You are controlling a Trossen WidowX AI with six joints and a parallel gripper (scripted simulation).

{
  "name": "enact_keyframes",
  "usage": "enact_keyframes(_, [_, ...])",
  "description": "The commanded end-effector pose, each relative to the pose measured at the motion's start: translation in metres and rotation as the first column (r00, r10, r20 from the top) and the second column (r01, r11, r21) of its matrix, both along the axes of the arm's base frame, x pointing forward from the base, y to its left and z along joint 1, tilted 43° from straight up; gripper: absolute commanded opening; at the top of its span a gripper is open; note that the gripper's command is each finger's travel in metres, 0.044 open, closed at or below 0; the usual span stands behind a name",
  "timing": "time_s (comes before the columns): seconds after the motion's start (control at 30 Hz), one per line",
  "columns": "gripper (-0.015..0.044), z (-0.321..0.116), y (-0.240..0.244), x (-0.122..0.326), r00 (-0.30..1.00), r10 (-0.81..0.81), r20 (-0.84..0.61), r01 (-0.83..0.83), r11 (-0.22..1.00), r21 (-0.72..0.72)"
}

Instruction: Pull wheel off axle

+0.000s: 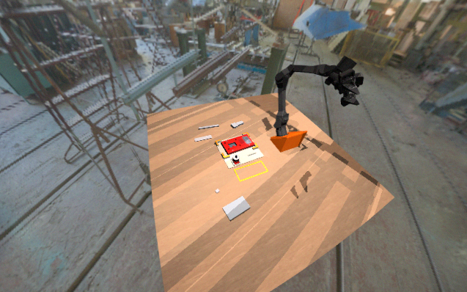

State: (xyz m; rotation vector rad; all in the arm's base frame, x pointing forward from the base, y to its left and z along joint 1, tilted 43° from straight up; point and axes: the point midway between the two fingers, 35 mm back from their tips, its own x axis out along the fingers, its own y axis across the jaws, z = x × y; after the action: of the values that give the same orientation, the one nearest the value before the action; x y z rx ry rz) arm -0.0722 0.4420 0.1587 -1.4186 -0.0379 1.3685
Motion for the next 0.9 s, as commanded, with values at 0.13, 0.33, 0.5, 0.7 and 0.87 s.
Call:
enact_keyframes(0.13, [0.03,-0.02,0.002,0.077,0.914,-0.374,-0.155,0.376,0.926,-0.016])
enact_keyframes(0.33, [0.03,-0.044,-0.015,0.171,0.596,-0.742,-0.306,0.765,0.641,-0.064])
enact_keyframes(0.5, [0.03,-0.061,-0.049,0.247,0.203,-0.901,-0.384,0.961,0.259,-0.1])
enact_keyframes(0.7, [0.03,-0.078,-0.099,0.316,-0.22,-0.87,-0.441,0.975,-0.181,-0.129])
enact_keyframes(0.87, [0.03,-0.091,-0.152,0.366,-0.532,-0.697,-0.481,0.829,-0.545,-0.128])
